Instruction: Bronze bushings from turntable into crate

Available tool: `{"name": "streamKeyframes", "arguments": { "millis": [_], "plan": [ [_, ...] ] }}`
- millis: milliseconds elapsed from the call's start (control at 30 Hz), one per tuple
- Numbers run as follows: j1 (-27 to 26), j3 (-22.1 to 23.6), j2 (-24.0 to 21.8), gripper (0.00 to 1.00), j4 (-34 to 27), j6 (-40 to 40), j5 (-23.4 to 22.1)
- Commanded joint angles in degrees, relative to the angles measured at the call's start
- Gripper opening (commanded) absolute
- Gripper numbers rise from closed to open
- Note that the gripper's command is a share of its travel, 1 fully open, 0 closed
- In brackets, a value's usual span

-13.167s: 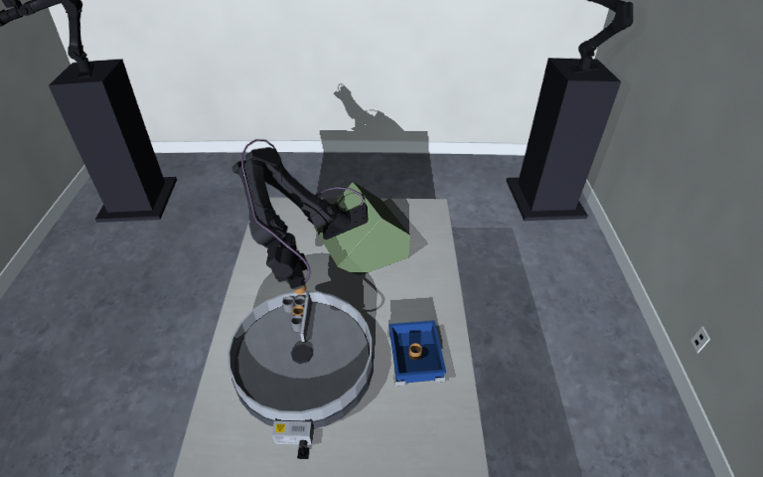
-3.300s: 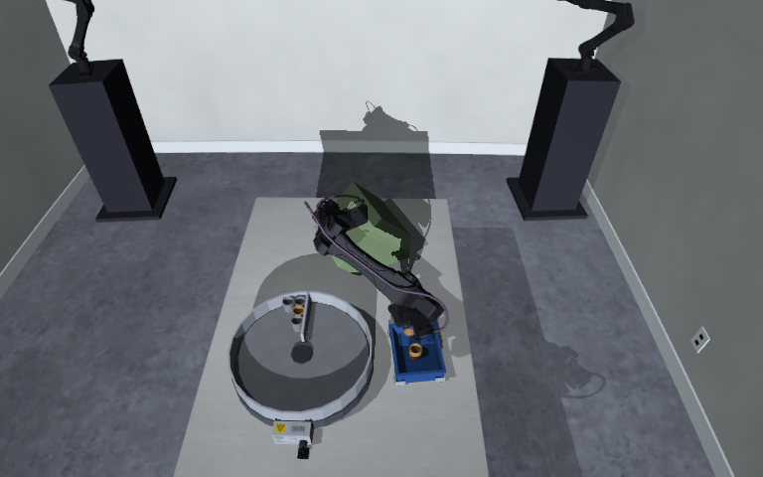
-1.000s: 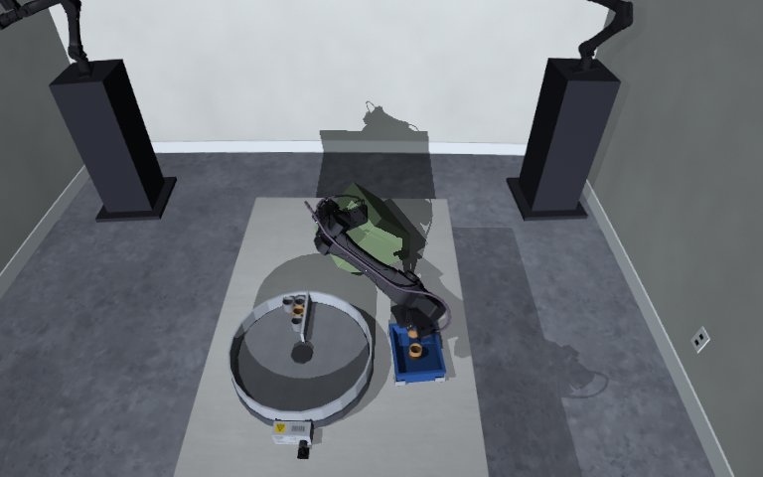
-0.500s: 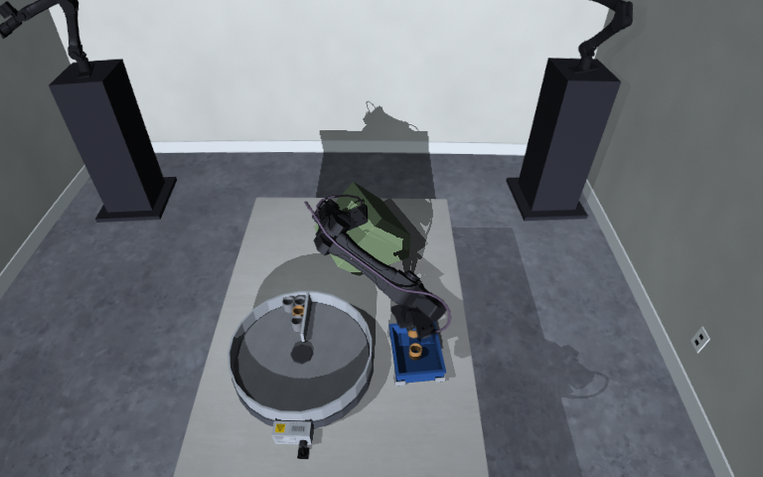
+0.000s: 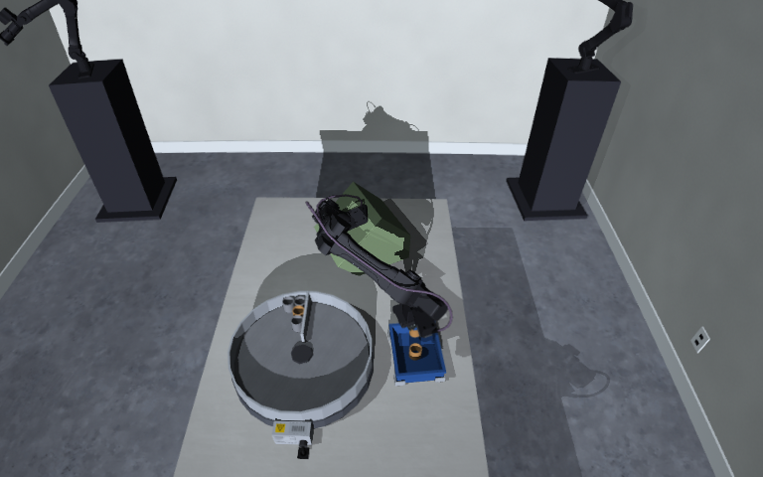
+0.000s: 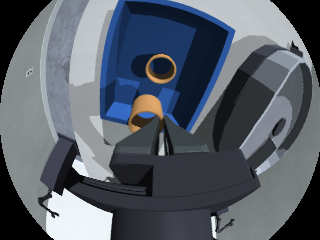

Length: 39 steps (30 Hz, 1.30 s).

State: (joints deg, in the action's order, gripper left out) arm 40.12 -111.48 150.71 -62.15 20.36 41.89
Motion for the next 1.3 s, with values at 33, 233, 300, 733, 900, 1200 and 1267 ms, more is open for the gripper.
{"name": "streamKeyframes", "arguments": {
  "millis": [33, 233, 300, 733, 900, 1200, 1267],
  "plan": [
    [2.78, -0.2, -1.94, 0.0, 1.34, 0.22, 0.25],
    [2.78, -0.2, -1.94, 0.0, 1.34, 0.22, 0.25],
    [2.78, -0.2, -1.94, 0.0, 1.34, 0.22, 0.25],
    [2.78, -0.2, -1.94, 0.0, 1.34, 0.22, 0.25],
    [2.77, -0.08, -1.92, 0.0, 1.36, 0.18, 0.26],
    [2.29, 1.54, -1.14, 0.0, 2.37, -0.89, 0.59],
    [2.07, 1.9, -0.76, 0.0, 2.97, -1.18, 0.5]
  ]
}}
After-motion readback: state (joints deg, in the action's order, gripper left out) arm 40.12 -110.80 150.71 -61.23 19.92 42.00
